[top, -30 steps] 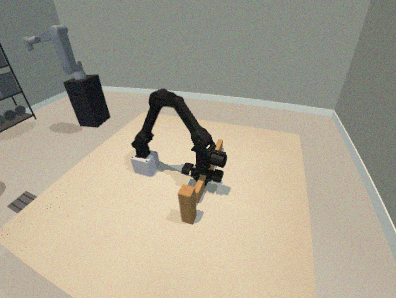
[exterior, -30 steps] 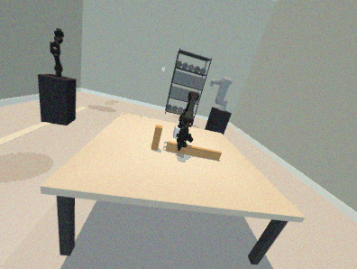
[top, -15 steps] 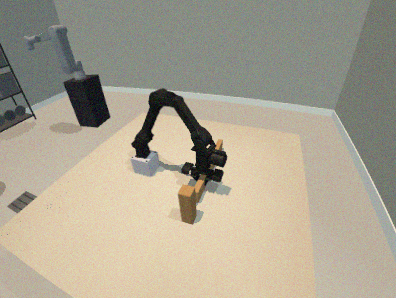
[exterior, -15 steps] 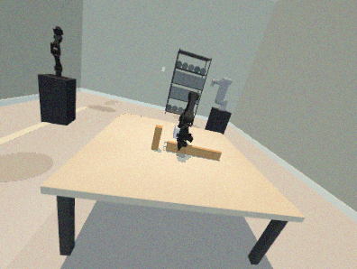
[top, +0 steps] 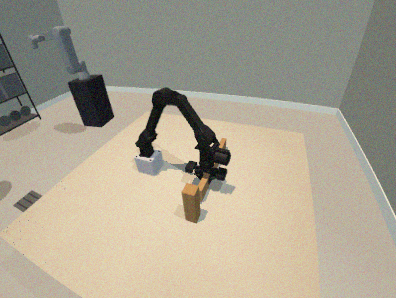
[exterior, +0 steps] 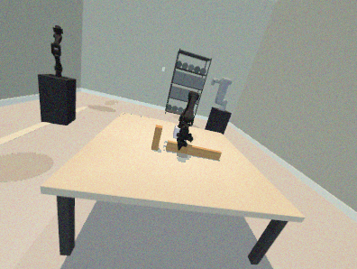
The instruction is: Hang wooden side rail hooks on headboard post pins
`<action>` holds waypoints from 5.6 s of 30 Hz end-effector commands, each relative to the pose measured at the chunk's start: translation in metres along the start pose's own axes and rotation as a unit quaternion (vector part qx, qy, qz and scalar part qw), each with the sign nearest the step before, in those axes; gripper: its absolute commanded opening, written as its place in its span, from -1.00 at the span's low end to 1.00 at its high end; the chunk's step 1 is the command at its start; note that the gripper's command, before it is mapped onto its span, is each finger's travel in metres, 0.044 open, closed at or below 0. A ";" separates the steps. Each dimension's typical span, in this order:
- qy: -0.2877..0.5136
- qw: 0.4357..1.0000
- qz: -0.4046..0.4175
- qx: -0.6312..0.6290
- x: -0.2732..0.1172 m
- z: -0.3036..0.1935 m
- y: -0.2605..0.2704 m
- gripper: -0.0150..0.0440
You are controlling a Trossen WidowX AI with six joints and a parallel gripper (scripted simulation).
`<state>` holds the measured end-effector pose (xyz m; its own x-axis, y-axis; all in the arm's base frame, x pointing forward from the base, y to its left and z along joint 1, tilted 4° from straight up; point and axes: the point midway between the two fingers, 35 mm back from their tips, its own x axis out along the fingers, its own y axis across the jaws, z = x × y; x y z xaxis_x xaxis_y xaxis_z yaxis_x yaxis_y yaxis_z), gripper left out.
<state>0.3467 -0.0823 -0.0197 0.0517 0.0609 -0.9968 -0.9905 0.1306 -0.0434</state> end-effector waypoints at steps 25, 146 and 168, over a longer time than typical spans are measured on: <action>0.000 1.000 -0.006 -0.005 -0.009 0.000 -0.003 -0.49; 0.000 1.000 -0.006 -0.005 -0.019 -0.005 -0.006 -0.49; 0.001 1.000 -0.006 -0.005 -0.017 -0.008 -0.004 -0.49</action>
<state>0.3491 -0.0889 -0.0037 0.0586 0.0619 -0.9964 -0.9916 0.1187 -0.0509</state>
